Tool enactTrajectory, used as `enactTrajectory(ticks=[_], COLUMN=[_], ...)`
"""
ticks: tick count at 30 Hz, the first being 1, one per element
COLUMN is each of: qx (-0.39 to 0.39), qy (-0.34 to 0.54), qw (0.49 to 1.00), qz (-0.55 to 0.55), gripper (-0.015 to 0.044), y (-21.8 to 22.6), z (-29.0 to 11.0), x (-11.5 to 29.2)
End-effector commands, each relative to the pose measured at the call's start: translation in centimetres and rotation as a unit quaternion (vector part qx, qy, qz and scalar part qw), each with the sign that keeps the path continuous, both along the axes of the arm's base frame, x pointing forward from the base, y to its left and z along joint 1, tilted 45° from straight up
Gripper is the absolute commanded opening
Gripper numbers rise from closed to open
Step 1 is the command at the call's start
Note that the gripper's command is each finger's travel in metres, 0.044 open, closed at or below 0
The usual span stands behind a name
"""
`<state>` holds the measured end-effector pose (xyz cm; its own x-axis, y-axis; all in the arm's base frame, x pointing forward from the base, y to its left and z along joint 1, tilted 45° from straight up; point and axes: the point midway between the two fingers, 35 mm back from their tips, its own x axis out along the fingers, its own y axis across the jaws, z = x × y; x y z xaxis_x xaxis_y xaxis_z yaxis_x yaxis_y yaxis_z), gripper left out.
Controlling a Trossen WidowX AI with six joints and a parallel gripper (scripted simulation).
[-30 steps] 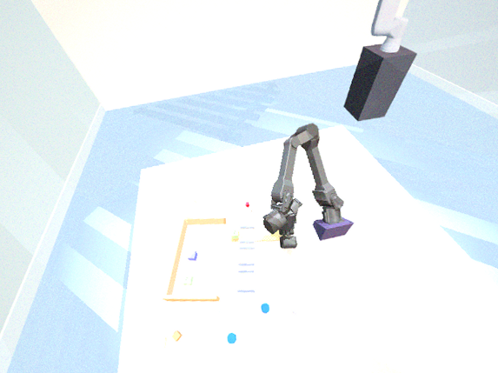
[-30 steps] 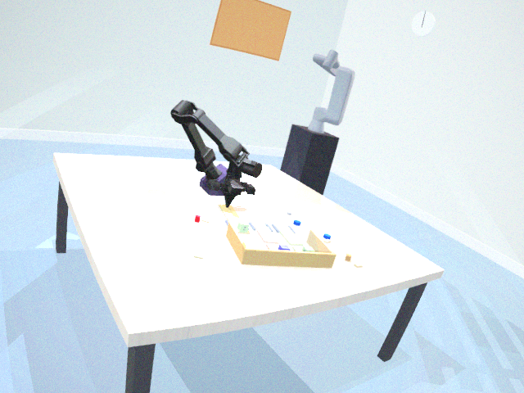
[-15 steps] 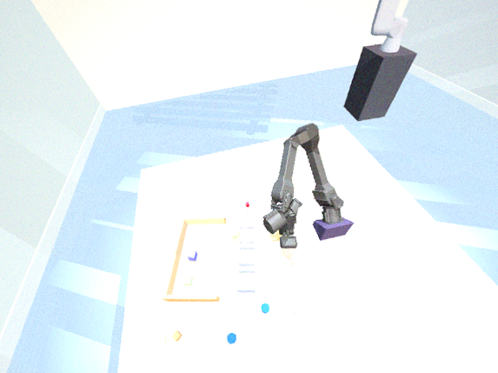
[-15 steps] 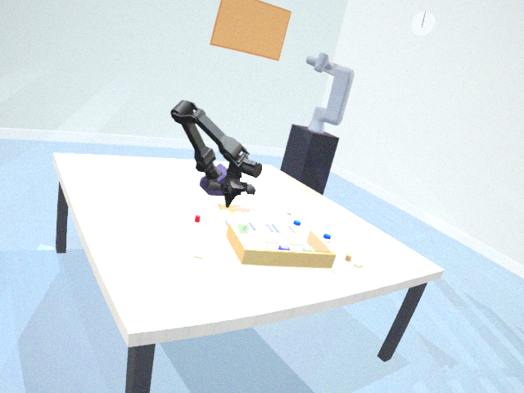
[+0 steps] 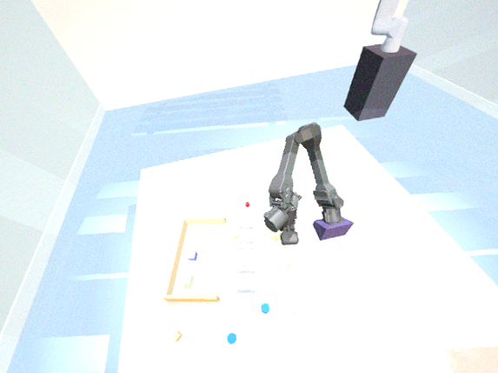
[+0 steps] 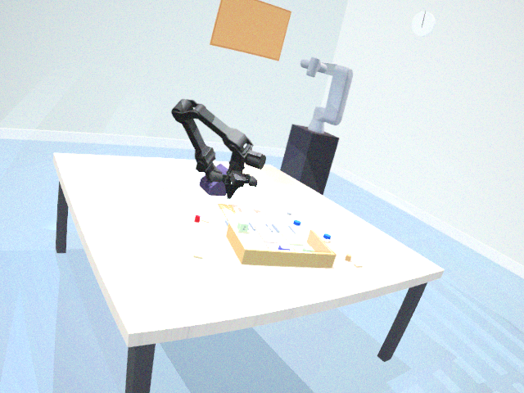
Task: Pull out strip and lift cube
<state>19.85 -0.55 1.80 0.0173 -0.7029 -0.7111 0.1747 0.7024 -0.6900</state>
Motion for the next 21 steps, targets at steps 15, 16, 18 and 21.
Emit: enactTrajectory(ticks=[15, 16, 18, 21], qx=[0.002, 0.002, 0.002, 0.002], qy=[0.024, 0.024, 0.024, 0.023], qw=[0.999, 0.999, 0.999, 0.999], qz=[0.023, 0.023, 0.023, 0.023], gripper=[0.0440, 0.0440, 0.0440, 0.0440], y=[-0.4, -0.4, -0.5, -0.5], z=[1.4, 1.5, 1.6, 1.8], x=[5.8, 6.1, 6.7, 7.7])
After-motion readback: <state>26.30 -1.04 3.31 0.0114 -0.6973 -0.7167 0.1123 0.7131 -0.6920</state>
